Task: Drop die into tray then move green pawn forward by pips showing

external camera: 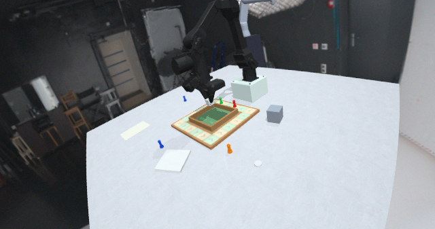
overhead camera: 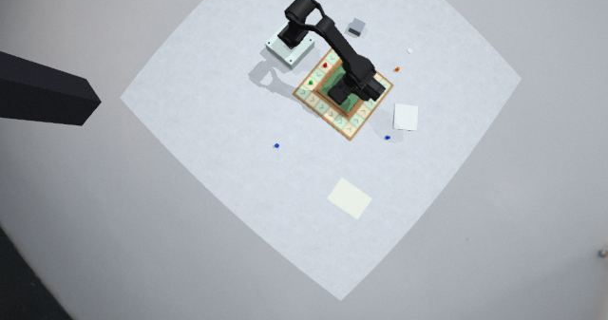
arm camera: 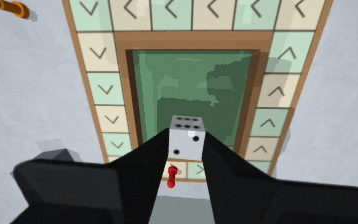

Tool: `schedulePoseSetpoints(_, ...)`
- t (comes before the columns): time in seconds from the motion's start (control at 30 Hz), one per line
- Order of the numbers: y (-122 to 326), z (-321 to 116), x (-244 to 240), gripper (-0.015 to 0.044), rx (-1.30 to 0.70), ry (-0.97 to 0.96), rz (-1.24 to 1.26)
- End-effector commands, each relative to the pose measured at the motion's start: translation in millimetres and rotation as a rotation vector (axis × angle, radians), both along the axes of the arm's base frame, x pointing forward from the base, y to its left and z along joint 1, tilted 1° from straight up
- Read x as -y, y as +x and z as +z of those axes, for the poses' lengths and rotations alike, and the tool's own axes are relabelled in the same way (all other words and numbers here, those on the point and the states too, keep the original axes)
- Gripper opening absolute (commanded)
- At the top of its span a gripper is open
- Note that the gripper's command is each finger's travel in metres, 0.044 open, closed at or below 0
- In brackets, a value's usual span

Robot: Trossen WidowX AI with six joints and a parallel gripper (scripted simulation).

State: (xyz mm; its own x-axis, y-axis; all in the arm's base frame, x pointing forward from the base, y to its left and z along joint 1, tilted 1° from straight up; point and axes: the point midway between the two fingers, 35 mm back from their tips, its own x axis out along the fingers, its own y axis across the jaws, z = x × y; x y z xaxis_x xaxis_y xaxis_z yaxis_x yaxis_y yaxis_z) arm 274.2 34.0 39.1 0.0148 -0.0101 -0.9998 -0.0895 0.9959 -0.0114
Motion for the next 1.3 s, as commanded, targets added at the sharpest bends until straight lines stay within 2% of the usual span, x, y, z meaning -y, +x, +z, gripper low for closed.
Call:
schedulePoseSetpoints(0.0,-2,0,5,0.0000,0.011,0.003,0.015)
schedulePoseSetpoints(0.83,13,-20,1,0.0000,0.828,0.082,0.023)
schedulePoseSetpoints(1.03,11,-17,2,0.0000,0.850,0.084,0.023)
schedulePoseSetpoints(1.27,-12,12,5,0.0000,0.849,0.084,0.023)
